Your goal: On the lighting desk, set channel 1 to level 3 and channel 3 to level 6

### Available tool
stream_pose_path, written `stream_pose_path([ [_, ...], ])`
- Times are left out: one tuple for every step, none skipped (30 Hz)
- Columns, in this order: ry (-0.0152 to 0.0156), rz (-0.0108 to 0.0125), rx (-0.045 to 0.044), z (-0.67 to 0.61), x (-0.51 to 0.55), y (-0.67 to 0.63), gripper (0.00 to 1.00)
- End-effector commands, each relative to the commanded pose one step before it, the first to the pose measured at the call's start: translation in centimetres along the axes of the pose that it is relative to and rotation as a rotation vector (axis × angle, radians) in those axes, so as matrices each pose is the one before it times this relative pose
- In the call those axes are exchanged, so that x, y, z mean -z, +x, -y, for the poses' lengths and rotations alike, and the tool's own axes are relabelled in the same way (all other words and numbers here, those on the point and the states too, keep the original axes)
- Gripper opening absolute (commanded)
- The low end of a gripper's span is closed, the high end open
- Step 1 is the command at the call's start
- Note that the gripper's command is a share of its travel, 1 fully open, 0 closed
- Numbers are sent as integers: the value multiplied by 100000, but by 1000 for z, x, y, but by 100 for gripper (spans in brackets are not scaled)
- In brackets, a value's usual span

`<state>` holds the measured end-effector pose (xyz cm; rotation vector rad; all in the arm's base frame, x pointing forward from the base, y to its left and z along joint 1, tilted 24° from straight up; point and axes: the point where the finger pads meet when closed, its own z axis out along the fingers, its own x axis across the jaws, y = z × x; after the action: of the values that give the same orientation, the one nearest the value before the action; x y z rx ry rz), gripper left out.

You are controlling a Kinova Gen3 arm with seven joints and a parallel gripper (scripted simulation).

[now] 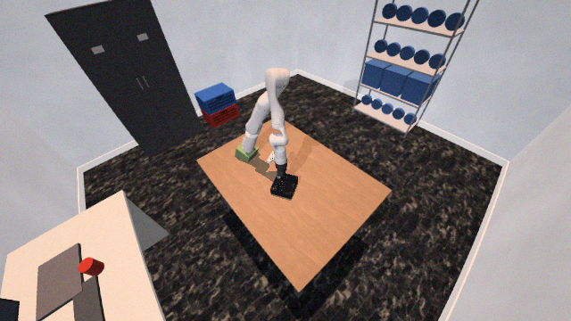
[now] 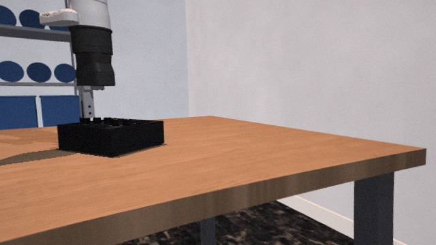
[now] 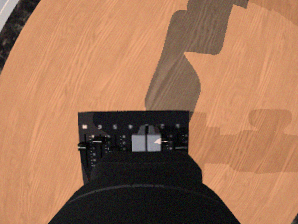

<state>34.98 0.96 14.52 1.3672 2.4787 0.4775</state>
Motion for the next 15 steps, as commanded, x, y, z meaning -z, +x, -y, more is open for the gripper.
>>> stream_pose_path([
  [295,276,-31,226,-345,-147,0],
  [0,0,0,0,-70,0,0],
  [-2,-1,1,-1,-65,0,0],
  [0,0,0,0,0,0,0],
  [0,0,0,0,0,0,0],
  [-1,-1,0,0,-61,0,0],
  [0,0,0,0,-55,0,0],
  [0,0,0,0,-48,0,0],
  [1,0,0,0,-41,0,0],
  [1,0,0,0,-34,0,0],
  [1,0,0,0,-26,0,0],
  [1,0,0,0,-19,0,0],
  [0,0,0,0,-12,0,0],
  [0,0,0,0,-7,0,0],
  [0,0,0,0,-3,0,0],
])
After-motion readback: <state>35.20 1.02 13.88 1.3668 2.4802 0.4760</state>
